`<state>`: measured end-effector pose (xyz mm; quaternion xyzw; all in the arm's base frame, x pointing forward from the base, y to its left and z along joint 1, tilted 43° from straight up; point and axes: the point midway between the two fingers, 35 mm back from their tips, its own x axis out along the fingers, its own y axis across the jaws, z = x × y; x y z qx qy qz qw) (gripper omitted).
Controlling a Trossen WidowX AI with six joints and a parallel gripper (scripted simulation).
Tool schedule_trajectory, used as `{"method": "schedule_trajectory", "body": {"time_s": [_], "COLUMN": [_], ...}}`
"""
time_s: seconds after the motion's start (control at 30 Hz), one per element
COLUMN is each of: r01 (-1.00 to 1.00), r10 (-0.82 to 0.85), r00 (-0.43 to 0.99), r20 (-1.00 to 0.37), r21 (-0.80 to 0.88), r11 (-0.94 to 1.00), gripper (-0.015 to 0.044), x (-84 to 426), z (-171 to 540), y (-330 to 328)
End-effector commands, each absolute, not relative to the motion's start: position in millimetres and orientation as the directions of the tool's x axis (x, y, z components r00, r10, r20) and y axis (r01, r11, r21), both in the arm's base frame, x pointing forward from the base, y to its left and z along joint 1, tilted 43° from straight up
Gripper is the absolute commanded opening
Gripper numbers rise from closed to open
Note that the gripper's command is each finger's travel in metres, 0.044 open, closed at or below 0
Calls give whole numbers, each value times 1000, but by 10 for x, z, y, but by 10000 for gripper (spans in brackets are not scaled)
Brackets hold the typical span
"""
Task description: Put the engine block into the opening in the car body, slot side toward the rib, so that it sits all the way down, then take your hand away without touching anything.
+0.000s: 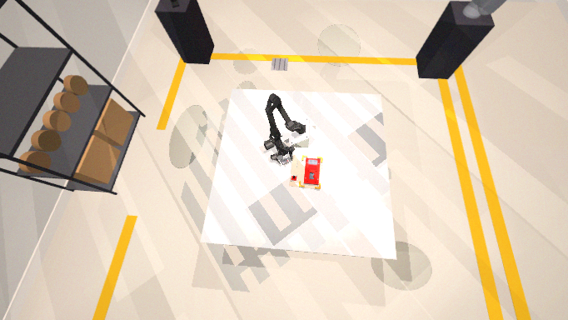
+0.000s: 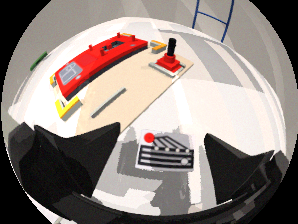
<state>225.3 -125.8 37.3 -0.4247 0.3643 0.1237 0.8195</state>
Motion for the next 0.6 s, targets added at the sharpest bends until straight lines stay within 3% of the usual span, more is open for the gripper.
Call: {"method": "schedule_trajectory", "body": {"time_s": [0.0,0.57], "r01": [-509,-512], "r10": [-120,-123], "r00": [700,690], "r20": [-704,-713], "r21": [-611,-601], "r11": [607,614], "gripper": [440,440], "x": [2205,1989], "z": [462,660], "y": [-1253,-1186]}}
